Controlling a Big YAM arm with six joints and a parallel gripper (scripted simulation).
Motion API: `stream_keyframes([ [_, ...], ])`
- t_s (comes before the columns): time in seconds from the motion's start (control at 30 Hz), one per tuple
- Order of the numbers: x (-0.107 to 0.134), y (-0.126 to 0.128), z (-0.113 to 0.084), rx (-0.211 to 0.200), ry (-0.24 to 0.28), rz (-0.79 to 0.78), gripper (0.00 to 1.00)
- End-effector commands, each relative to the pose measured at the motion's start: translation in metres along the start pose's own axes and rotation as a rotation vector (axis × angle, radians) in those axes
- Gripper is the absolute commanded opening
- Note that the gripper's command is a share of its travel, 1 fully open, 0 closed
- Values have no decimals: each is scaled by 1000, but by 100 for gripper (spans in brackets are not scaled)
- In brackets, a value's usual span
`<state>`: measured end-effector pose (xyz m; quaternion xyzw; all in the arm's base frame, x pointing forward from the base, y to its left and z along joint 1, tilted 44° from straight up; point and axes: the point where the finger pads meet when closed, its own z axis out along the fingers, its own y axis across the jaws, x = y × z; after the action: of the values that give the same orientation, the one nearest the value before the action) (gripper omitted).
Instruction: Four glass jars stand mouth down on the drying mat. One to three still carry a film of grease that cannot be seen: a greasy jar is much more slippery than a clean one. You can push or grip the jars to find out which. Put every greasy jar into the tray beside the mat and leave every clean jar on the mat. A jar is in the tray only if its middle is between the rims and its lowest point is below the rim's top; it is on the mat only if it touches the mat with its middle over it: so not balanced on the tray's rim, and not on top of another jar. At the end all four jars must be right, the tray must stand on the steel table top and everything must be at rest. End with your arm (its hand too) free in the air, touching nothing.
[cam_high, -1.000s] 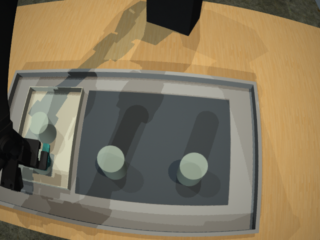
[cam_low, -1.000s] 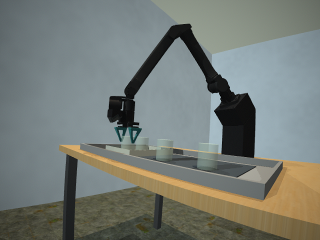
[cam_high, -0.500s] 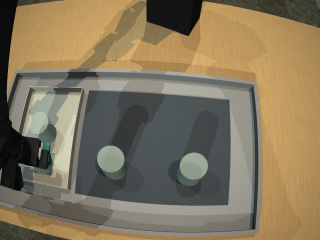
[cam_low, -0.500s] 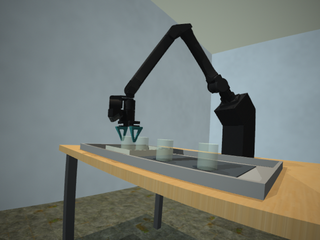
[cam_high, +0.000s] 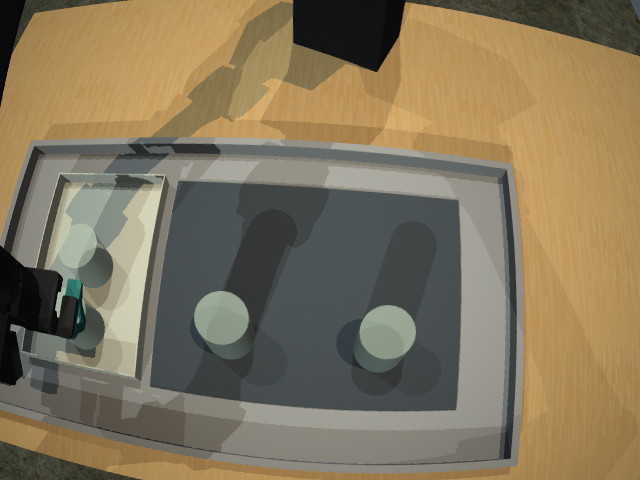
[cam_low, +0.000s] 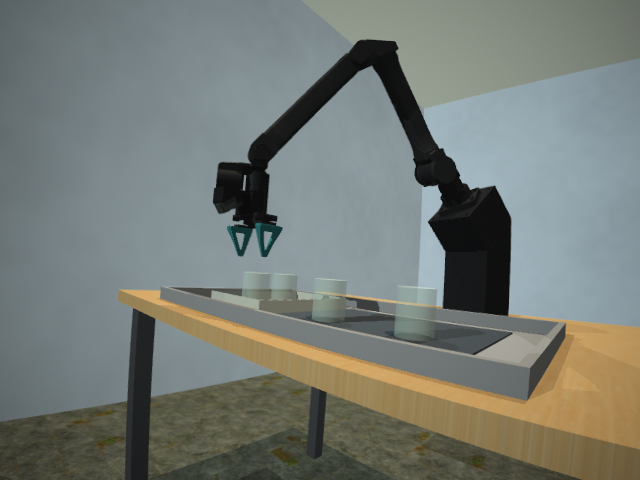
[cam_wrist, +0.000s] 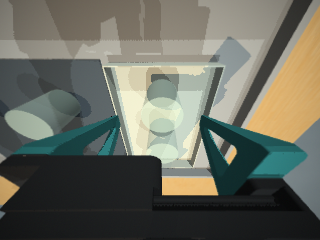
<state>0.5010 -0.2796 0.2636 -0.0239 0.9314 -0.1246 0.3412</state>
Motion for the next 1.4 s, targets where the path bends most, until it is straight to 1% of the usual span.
stream_keyframes([
  [0.0,-2,-6,-17,13,-12,-4,100],
  [1.13,-2,-6,-17,13,-12,-4,100],
  [1.17,10,-8,-24,13,-12,-4,100],
  [1.37,10,-8,-24,13,-12,-4,100],
])
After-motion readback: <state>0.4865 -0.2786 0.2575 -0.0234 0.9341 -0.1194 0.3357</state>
